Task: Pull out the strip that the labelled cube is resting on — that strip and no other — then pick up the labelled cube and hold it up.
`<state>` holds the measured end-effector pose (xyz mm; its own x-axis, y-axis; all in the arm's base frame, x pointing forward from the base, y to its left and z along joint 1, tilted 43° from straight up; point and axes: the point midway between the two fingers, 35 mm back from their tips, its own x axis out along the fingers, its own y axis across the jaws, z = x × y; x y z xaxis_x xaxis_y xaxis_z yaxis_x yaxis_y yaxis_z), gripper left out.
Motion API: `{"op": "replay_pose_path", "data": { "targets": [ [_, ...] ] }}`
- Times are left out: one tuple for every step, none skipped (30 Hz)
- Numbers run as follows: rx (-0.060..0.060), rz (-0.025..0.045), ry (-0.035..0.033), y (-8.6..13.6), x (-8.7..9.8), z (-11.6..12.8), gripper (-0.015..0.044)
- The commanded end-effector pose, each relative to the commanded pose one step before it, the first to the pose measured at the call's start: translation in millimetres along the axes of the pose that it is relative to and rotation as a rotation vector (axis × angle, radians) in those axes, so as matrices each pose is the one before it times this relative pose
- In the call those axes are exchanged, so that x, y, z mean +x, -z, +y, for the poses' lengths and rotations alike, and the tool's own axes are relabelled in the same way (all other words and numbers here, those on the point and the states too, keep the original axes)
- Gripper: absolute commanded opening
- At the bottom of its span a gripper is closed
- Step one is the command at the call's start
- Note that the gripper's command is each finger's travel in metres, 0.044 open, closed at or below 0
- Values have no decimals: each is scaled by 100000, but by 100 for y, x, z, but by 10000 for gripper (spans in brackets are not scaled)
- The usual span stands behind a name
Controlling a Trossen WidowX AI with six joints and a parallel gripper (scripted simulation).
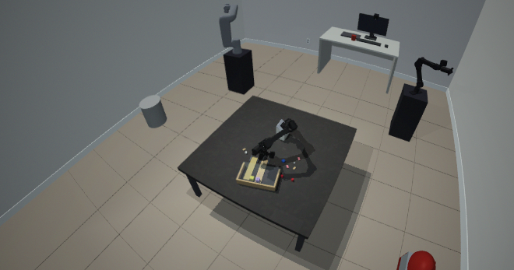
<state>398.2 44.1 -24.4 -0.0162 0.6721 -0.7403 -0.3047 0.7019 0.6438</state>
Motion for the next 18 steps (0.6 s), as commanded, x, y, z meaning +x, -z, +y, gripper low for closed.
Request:
{"op": "replay_pose_path", "data": {
  "targets": [
    [869,190,-500,162,897,-41,0],
    [0,-2,-10,10,164,7,0],
    [0,-2,-11,11,164,7,0],
    [0,-2,-11,12,164,7,0],
    [0,-2,-12,13,163,7,0],
    [0,-2,-13,14,163,7,0],
    [0,-2,-14,15,163,7,0],
    [0,-2,-14,16,163,7,0],
    [0,-2,-15,18,162,6,0],
    [0,-2,-16,19,162,7,0],
    [0,-2,-16,20,162,6,0],
    [0,-2,-17,21,162,6,0],
    [0,-2,-18,23,161,5,0],
    [0,-2,-18,24,161,5,0],
    [0,-2,-19,26,161,4,0],
    [0,-2,-19,27,160,4,0],
    [0,-1,-20,28,160,5,0],
    [0,-1,-17,23,129,4,0]
  ]
}}
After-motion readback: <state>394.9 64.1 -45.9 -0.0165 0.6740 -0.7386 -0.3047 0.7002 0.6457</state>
